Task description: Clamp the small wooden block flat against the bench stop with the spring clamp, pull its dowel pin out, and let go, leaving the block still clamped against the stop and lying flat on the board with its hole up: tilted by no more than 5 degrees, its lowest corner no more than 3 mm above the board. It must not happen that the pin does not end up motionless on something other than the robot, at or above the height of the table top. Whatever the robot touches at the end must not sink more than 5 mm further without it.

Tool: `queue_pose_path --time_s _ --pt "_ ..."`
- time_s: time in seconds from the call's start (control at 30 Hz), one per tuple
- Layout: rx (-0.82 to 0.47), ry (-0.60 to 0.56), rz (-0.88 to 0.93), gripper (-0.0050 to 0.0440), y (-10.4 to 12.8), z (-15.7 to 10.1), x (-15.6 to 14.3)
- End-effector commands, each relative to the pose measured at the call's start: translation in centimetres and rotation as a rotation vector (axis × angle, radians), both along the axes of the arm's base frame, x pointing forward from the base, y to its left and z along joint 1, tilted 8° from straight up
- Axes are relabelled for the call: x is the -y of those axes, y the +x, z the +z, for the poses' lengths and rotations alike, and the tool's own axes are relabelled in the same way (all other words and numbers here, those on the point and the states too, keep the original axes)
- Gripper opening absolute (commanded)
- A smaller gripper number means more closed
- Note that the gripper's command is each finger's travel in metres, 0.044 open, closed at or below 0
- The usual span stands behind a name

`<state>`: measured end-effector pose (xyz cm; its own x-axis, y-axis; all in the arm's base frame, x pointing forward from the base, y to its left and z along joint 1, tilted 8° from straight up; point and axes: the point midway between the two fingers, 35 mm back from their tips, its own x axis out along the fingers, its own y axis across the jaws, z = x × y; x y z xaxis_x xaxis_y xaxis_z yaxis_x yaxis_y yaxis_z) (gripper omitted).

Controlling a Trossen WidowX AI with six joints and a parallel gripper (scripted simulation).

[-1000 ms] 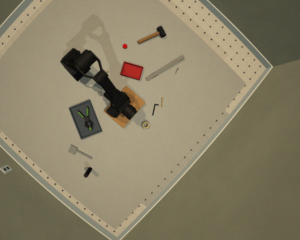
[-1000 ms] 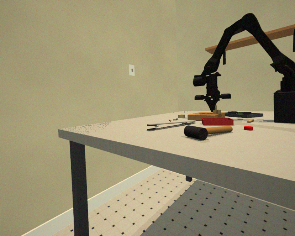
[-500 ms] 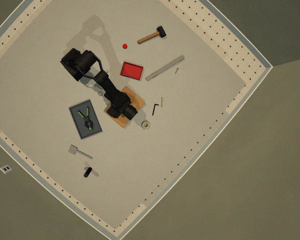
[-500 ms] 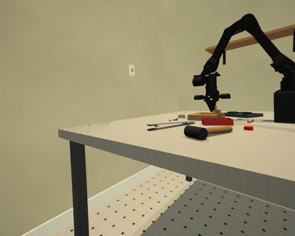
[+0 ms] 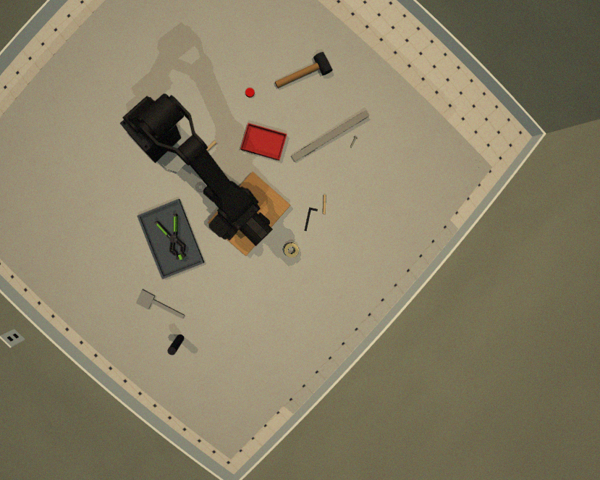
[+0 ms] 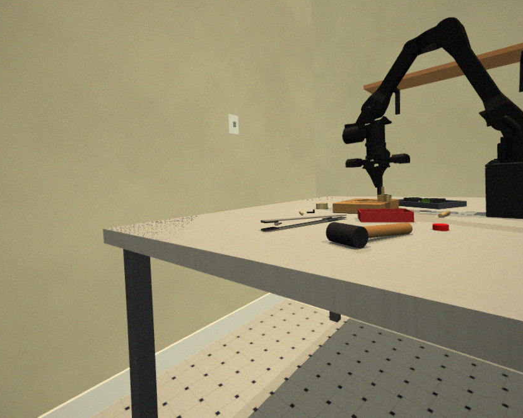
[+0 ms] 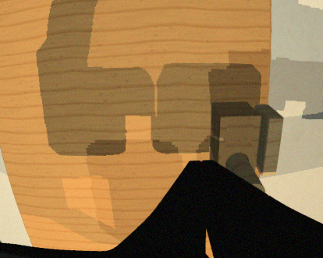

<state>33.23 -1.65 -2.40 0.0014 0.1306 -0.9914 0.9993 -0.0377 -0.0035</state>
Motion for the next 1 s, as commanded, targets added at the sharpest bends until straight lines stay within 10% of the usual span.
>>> queue_pose_path --time_s 0.0,0.97 --pt "0.017 0.000 0.001 0.0000 0.4 1.2 0.4" --pt "0.008 -0.001 0.001 0.0000 0.5 2.2 -0.3"
